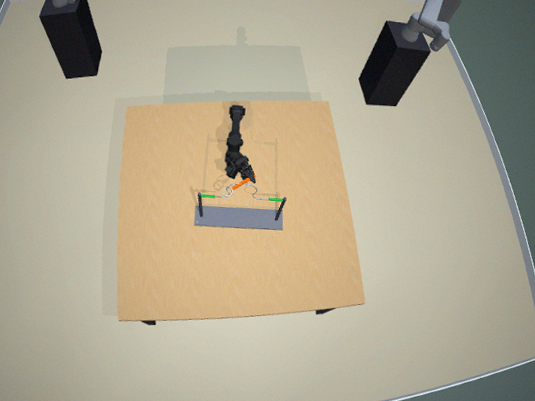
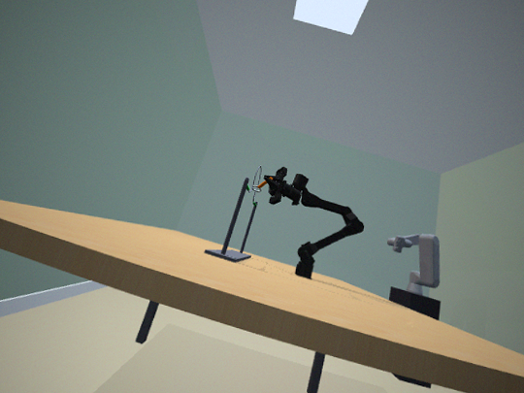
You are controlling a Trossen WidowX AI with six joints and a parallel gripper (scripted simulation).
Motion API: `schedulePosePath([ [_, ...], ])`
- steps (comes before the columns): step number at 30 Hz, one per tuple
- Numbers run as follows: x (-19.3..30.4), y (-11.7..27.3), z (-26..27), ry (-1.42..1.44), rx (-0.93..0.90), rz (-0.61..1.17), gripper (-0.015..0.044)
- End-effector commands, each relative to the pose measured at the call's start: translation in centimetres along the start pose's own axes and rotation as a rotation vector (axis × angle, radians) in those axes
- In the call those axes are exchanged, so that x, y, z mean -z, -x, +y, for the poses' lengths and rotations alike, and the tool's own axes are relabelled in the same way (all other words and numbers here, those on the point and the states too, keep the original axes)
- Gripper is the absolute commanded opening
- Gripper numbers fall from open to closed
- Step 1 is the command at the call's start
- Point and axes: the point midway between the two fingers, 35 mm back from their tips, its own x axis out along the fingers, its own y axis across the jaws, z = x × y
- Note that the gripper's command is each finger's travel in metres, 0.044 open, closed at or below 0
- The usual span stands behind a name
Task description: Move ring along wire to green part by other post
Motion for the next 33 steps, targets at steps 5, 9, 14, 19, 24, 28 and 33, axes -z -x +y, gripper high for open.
schedulePosePath([
  [5, 0.0, 0.0, 0.5, 0.034, 0.036, 0.002, -0.0150],
  [9, 0.0, 0.0, 0.5, 0.069, 0.067, -0.001, -0.0150],
  [14, 0.0, 0.0, 0.3, 0.122, 0.111, -0.005, -0.0150],
  [19, 0.0, 0.0, 0.1, 0.180, 0.157, -0.010, -0.0150],
  [24, -0.1, 0.0, -0.2, 0.240, 0.203, -0.016, -0.0150],
  [28, -0.1, 0.1, -0.4, 0.289, 0.240, -0.020, -0.0150],
  [33, -0.2, 0.1, -0.6, 0.350, 0.285, -0.027, -0.0150],
])
